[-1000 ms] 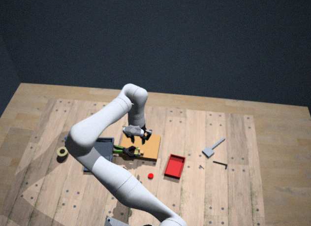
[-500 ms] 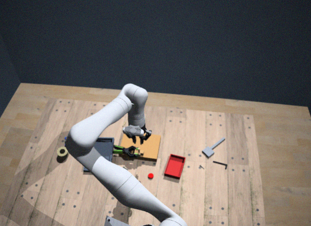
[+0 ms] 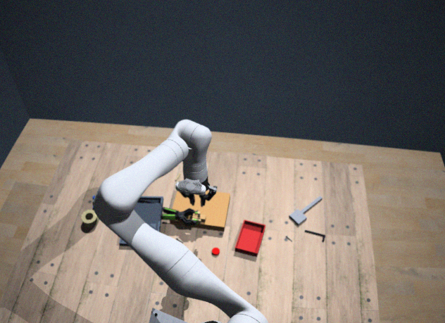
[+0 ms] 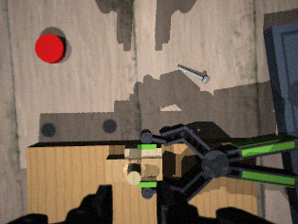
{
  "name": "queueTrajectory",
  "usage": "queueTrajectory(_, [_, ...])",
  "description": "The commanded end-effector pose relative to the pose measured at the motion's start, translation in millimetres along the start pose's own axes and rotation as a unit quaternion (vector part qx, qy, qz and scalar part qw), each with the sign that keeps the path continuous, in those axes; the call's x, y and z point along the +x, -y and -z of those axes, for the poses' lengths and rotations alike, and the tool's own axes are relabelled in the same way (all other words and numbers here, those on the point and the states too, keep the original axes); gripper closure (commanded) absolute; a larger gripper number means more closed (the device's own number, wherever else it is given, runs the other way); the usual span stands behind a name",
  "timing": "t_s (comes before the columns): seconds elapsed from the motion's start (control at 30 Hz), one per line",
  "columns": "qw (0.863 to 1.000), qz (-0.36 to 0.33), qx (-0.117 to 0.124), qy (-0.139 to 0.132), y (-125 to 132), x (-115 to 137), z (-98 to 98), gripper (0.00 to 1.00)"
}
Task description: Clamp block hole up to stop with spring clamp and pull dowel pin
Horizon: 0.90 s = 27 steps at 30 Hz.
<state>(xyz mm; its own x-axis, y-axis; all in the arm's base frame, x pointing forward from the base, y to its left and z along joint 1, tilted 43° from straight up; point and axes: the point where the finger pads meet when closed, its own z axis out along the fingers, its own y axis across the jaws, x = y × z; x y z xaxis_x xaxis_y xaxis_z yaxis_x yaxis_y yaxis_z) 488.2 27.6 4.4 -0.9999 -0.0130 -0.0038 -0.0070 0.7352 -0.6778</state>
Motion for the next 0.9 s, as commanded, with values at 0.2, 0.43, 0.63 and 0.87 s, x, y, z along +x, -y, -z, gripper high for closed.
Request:
queueTrajectory(0.2, [1.000,0.000,0.000,0.001,-0.2,-0.4,0.8,0.66])
queueTrajectory(0.43, [1.000,0.000,-0.001,0.001,-0.2,-0.4,-0.2,0.66])
queueTrajectory(0.63, [1.000,0.000,-0.001,0.001,-0.1,-0.4,-3.2,0.66])
queueTrajectory(0.87, [1.000,0.000,-0.001,0.001,0.0,-0.3,-7.5,0.66])
